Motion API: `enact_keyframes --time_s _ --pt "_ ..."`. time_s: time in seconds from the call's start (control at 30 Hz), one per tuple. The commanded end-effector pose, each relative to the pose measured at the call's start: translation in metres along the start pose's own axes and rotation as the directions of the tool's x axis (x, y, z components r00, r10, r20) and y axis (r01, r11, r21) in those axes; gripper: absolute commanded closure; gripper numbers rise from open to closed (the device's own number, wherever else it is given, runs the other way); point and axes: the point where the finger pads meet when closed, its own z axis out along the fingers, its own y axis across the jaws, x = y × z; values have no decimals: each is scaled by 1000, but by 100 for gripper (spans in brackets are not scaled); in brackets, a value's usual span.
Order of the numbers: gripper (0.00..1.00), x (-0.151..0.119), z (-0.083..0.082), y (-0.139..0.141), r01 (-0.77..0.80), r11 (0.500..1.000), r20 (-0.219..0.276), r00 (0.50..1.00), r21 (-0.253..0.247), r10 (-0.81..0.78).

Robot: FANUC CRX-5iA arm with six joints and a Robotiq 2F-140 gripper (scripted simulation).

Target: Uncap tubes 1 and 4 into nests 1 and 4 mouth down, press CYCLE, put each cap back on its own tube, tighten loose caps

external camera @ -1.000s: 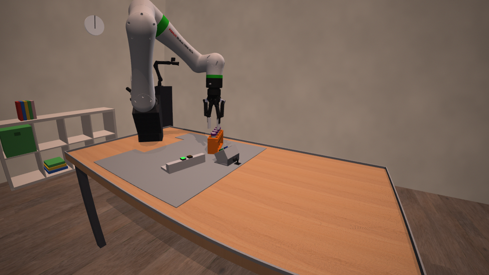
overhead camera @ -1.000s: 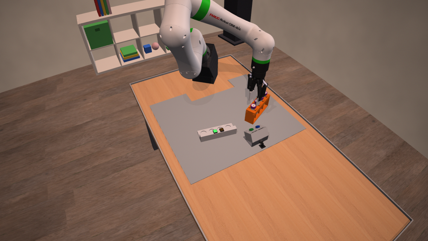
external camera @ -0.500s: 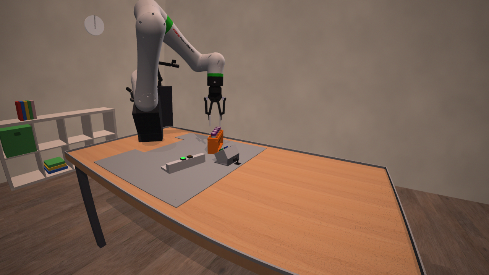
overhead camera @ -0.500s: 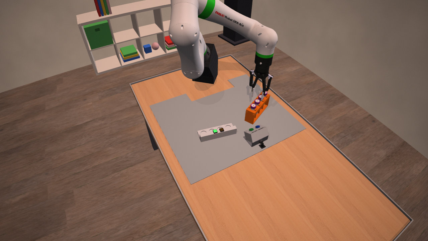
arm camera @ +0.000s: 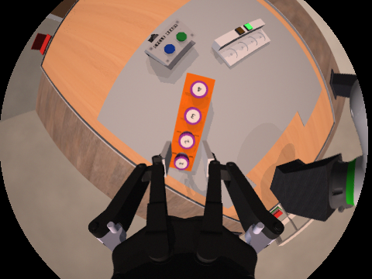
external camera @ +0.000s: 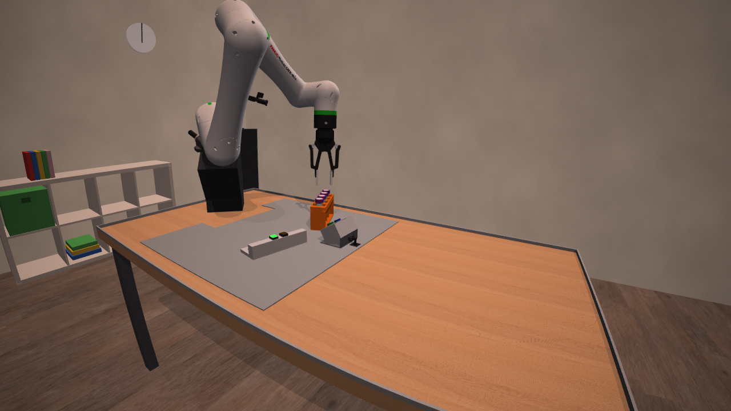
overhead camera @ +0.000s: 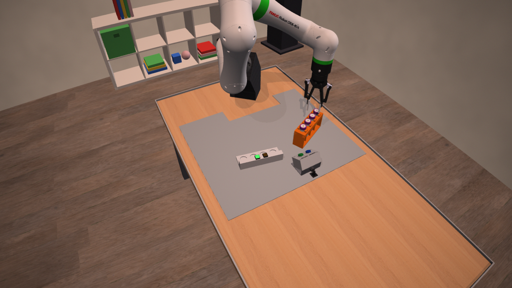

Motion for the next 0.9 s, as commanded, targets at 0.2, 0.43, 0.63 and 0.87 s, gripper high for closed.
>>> enact_keyframes --time_s 0.2,0.43,0.63,0.87 --pt "65 0 24 0 0 1000 0 1000 0 0" --pt "65 0 35 0 0 1000 0 1000 0 0" --pt "65 0 36 0 0 1000 0 1000 0 0" --pt "65 0 39 0 0 1000 0 1000 0 0"
